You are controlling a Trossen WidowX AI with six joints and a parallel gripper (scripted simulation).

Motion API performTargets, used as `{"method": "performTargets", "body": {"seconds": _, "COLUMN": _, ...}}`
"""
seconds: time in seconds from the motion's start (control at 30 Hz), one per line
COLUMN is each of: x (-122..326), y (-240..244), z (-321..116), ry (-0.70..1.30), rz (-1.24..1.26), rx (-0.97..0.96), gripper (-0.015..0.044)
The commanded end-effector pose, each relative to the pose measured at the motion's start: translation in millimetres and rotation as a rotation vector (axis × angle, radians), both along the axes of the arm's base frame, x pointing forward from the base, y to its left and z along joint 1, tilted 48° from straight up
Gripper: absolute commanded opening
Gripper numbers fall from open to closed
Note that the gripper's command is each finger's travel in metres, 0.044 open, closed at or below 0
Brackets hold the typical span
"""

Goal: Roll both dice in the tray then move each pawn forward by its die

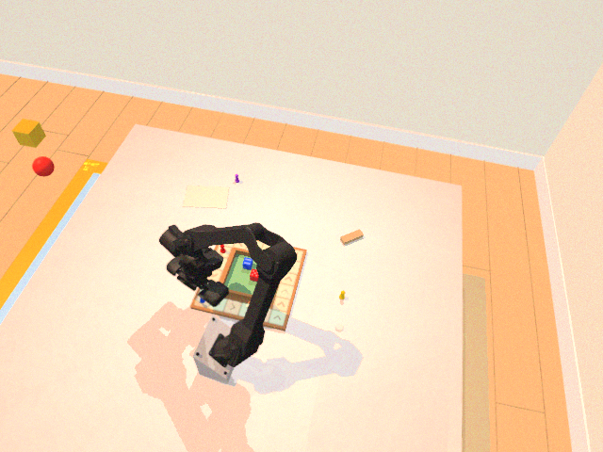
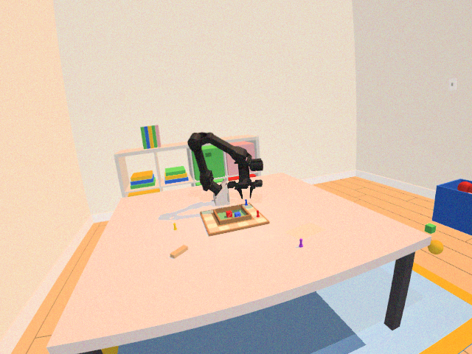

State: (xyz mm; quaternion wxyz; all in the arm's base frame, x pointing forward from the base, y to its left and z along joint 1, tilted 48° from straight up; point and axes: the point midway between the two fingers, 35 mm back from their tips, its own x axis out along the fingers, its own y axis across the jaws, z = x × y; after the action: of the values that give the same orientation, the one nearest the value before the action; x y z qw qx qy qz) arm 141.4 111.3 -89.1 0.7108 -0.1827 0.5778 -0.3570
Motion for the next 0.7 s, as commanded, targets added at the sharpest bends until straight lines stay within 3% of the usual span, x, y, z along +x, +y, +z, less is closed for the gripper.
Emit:
{"method": "performTargets", "body": {"seconds": 0.0, "x": 0, "y": -7, "z": -5, "ry": 0.005, "rz": 0.006, "rx": -0.007, "gripper": 0.0200}}
{"method": "performTargets", "body": {"seconds": 0.47, "x": 1, "y": -22, "z": -17, "ry": 0.005, "rz": 0.006, "rx": -0.008, "gripper": 0.0200}}
{"method": "performTargets", "body": {"seconds": 0.67, "x": 1, "y": -22, "z": -17, "ry": 0.005, "rz": 0.006, "rx": -0.008, "gripper": 0.0062}}
